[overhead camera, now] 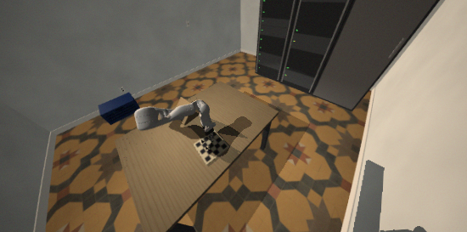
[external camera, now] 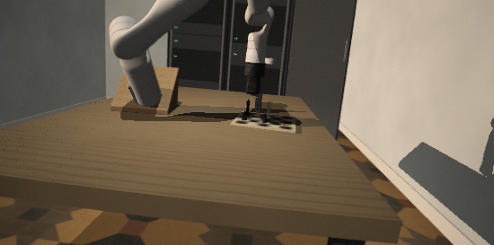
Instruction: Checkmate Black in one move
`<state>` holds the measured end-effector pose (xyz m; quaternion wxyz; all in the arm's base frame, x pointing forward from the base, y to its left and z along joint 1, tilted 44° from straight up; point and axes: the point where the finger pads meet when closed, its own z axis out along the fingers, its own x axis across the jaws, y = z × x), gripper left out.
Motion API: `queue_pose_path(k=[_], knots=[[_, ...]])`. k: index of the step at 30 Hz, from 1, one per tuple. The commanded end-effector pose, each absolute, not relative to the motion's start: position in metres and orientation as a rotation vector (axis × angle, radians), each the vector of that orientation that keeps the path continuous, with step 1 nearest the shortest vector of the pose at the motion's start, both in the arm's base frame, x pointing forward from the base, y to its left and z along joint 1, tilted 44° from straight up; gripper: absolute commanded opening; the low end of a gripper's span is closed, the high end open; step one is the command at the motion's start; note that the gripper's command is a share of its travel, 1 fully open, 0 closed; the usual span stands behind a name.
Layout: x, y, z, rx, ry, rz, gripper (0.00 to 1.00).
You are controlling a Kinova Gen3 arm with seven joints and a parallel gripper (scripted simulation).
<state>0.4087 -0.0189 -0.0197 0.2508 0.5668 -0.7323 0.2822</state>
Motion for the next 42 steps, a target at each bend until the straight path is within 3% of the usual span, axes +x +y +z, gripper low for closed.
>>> queue_pose_path(k=[1, 16, 17, 19, 20, 22, 23, 25, 26, 30, 31, 42], knots=[[0.4102, -0.0198, -0.0213, 1.546, -1.996, 0.772, 0.0], [0.4102, -0.0198, -0.0213, 1.546, -1.996, 0.772, 0.0], [0.4102, -0.0198, -0.0213, 1.546, -1.996, 0.772, 0.16], [0.4102, -0.0198, -0.0213, 1.546, -1.996, 0.772, 0.16], [0.4102, -0.0198, -0.0213, 1.546, -1.996, 0.772, 0.32], [0.4102, -0.0198, -0.0213, 1.546, -1.996, 0.772, 0.32], [0.4102, -0.0198, -0.0213, 1.546, -1.996, 0.772, 0.48], [0.4102, -0.0198, -0.0213, 1.546, -1.996, 0.772, 0.48], [0.4102, -0.0198, -0.0213, 1.546, -1.996, 0.772, 0.63], [0.4102, -0.0198, -0.0213, 1.546, -1.996, 0.772, 0.63], [0.4102, -0.0198, -0.0213, 1.546, -1.996, 0.772, 0.79], [0.4105, -0.0191, -0.0207, 1.546, -1.997, 0.772, 0.79]])
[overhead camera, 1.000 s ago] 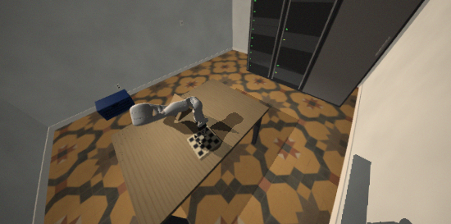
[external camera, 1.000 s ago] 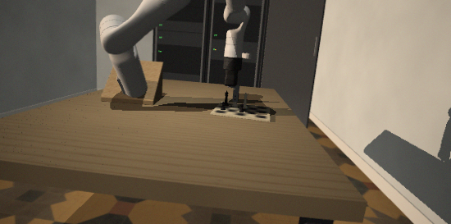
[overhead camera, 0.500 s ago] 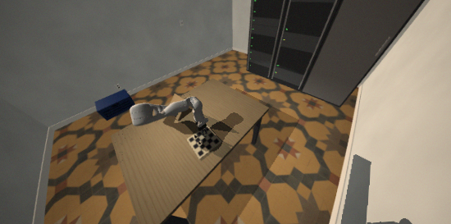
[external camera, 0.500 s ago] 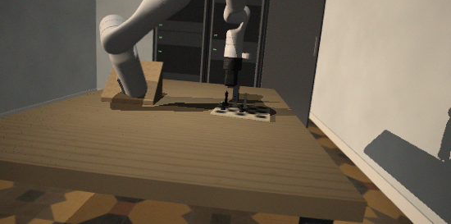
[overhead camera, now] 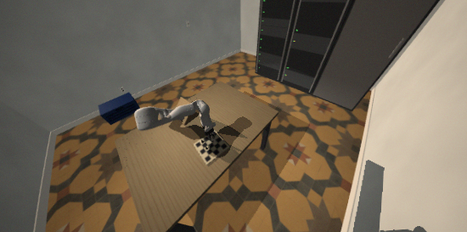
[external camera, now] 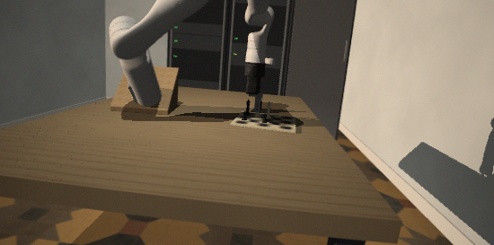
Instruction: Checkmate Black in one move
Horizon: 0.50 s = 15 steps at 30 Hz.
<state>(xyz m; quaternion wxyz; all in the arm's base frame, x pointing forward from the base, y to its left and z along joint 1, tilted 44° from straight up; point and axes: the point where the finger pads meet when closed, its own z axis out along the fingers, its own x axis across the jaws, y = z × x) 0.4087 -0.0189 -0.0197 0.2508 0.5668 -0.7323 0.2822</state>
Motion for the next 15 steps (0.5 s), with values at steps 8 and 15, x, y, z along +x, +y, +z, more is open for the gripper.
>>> queue_pose_path(k=[8, 15], knots=[[0.412, -0.008, -0.01, 1.545, -2.0, 0.773, 0.79], [0.415, 0.017, 0.018, 1.545, -2.005, 0.776, 0.79]])
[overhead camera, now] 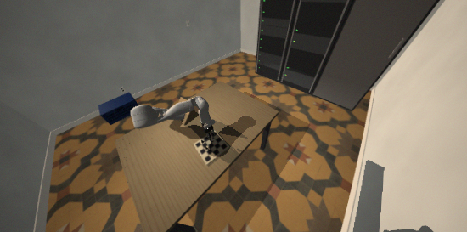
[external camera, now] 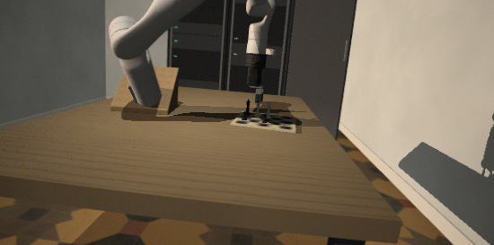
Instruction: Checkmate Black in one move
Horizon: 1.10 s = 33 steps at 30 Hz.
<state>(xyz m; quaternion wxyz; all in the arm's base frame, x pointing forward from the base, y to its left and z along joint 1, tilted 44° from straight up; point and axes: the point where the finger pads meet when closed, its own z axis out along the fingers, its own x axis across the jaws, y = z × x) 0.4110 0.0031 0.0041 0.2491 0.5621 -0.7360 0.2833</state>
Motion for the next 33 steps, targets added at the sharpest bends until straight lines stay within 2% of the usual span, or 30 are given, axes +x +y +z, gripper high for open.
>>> queue_pose_path(k=[1, 16, 17, 33], knots=[[0.415, 0.021, 0.022, 1.545, -2.004, 0.776, 0.79], [0.415, 0.043, 0.044, 1.544, -2.0, 0.773, 0.79], [0.415, 0.043, 0.044, 1.544, -2.0, 0.773, 1.0], [0.415, 0.043, 0.044, 1.544, -2.0, 0.773, 1.0]])
